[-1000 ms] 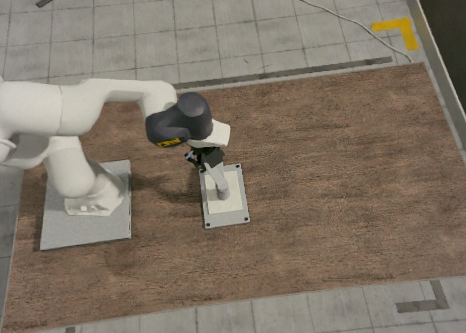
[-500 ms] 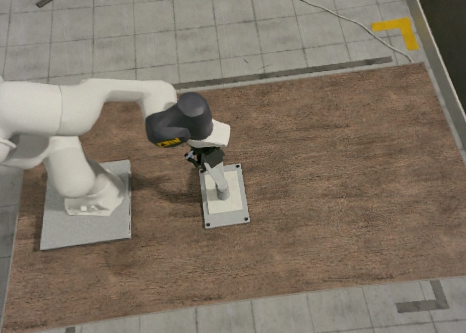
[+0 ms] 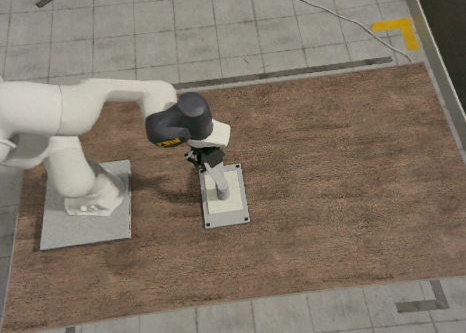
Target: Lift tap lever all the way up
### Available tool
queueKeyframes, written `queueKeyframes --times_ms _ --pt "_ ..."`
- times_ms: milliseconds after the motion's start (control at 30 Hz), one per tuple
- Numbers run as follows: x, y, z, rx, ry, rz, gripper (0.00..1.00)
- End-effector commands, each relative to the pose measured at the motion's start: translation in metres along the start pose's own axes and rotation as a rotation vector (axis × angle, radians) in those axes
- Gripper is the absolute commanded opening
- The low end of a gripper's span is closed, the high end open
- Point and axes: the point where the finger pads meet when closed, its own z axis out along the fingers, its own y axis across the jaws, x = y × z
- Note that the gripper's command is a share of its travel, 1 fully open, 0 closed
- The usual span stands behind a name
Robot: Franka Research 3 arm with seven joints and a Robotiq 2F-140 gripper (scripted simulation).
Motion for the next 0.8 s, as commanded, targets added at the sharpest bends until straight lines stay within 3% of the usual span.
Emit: queueKeyframes --times_ms 0,500,533,767 --pt "0.0032 0.0002 -0.0039 0.003 0.003 0.001 0.1" --pt "0.0032 0.0002 -0.0039 0.003 0.003 0.001 0.1" --pt "0.0032 0.0002 -0.0039 0.003 0.003 0.001 0.48" --pt "0.0032 0.0002 -0.0039 0.003 0.003 0.001 0.48"
